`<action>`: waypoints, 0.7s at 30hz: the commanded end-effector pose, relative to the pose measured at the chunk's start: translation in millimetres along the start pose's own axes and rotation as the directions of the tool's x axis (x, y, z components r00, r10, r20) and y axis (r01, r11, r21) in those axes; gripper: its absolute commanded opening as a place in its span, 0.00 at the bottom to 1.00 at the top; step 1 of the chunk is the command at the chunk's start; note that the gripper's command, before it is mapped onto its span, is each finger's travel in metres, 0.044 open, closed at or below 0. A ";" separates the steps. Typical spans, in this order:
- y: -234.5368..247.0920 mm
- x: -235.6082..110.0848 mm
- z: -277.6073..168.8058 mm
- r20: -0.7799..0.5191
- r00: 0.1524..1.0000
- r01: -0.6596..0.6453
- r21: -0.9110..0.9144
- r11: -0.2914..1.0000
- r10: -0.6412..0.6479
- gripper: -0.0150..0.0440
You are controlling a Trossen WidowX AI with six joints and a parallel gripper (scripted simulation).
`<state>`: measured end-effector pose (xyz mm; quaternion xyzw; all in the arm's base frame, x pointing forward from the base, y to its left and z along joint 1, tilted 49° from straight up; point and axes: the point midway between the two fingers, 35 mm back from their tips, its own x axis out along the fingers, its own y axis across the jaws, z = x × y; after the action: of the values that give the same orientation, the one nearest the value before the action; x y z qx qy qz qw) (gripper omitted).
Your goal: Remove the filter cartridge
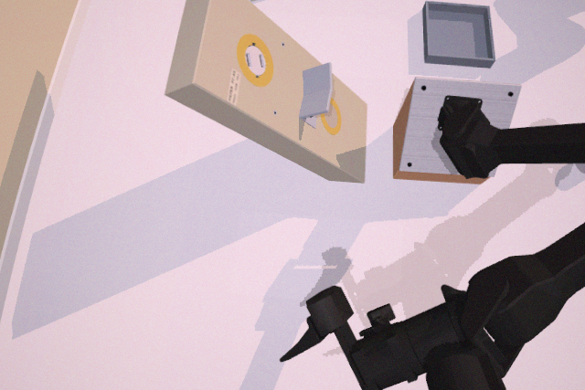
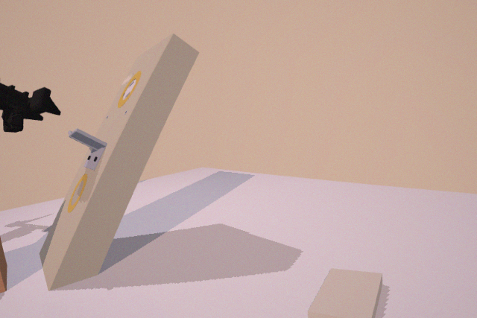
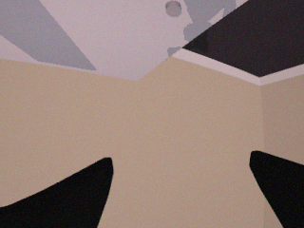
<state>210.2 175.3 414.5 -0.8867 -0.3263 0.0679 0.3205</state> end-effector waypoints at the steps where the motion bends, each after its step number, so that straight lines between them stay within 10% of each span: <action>1: 1.0 0.5 0.2 0.001 1.000 -0.003 0.007 1.000 0.003 0.89; 11: 94.7 24.3 8.3 0.098 0.969 -0.234 0.650 0.723 0.226 0.45; 21: 196.9 8.9 0.2 0.164 0.878 -0.238 0.965 0.112 0.449 0.45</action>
<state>297.5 112.5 335.0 -0.6922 -0.0966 0.2379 0.6745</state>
